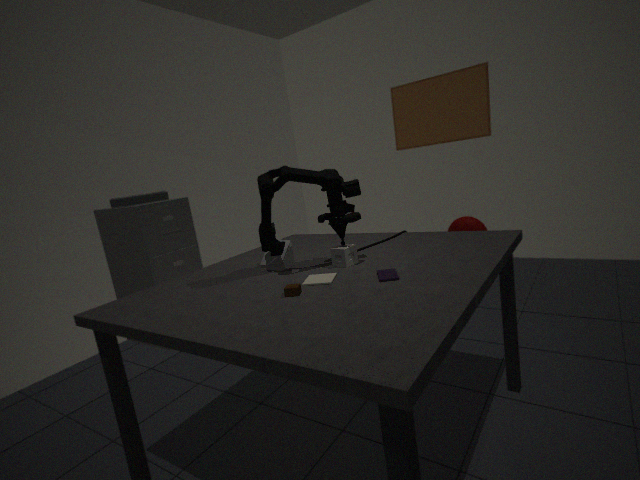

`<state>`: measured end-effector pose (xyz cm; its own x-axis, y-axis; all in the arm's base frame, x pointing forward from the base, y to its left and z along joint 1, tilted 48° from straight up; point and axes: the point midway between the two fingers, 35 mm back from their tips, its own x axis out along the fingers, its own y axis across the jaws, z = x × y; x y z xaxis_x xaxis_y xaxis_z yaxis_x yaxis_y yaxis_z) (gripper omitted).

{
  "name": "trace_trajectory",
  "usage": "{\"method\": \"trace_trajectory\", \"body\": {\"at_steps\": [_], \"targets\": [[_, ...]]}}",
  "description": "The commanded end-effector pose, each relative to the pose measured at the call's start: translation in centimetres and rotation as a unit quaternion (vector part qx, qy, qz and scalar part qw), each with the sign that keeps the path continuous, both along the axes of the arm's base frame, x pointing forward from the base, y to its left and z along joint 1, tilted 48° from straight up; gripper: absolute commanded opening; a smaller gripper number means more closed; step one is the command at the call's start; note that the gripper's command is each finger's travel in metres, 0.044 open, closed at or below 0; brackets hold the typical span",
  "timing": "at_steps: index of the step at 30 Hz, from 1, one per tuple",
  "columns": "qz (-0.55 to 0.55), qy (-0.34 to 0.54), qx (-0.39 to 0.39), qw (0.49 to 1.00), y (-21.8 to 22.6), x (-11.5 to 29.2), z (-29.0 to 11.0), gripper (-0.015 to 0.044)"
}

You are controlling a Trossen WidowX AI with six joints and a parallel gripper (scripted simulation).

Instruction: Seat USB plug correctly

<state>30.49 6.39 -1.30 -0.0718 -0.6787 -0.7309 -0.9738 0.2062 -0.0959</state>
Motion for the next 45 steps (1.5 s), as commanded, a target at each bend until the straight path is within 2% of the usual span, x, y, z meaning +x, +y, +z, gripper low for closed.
{"method": "trace_trajectory", "body": {"at_steps": [1, 45], "targets": [[0.002, 0.001, -0.002, 1.000, -0.14, -0.05, -0.08, 0.0000], [0.002, 0.001, -0.002, 1.000, -0.53, -0.10, -0.44, 0.0000]]}}
